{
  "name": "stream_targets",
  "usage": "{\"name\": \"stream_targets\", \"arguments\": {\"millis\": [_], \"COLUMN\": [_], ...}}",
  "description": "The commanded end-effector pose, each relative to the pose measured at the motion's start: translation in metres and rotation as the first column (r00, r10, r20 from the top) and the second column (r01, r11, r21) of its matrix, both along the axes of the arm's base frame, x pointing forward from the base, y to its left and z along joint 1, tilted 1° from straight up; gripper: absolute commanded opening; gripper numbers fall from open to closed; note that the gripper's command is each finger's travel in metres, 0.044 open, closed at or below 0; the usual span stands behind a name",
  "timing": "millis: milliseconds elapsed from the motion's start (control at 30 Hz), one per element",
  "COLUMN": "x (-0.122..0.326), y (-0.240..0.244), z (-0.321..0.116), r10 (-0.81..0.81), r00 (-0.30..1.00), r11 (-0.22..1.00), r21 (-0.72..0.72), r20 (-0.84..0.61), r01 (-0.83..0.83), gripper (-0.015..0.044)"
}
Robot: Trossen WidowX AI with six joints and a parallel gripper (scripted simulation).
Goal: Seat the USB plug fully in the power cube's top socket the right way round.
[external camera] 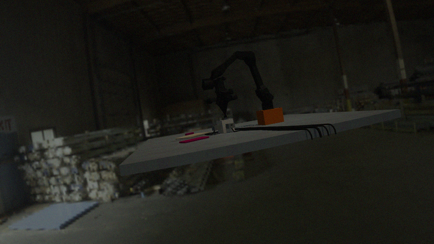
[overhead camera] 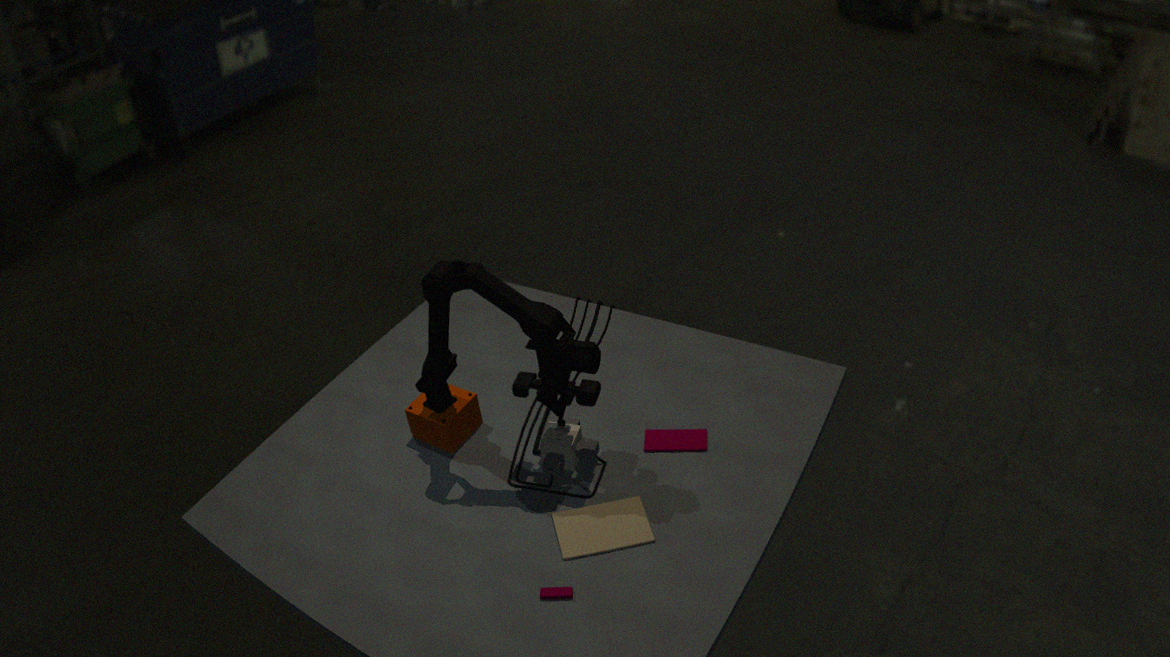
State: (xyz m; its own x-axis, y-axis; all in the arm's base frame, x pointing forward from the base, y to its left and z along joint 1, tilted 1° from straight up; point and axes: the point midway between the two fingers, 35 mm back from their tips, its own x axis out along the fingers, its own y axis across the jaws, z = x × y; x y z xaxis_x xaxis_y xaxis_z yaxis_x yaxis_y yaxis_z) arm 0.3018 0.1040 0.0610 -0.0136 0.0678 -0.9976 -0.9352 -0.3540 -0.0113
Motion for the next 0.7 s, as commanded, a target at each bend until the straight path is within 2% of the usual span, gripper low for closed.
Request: {"name": "stream_targets", "arguments": {"millis": [0,667], "x": [0.0003,0.0003], "y": [0.0007,0.0007], "z": [-0.0008,-0.0032], "r10": [0.006,0.006], "r00": [1.0,1.0], "r11": [1.0,1.0], "r21": [0.005,0.005], "r20": [0.001,0.001], "r01": [-0.006,-0.006], "gripper": [0.0,0.0]}}
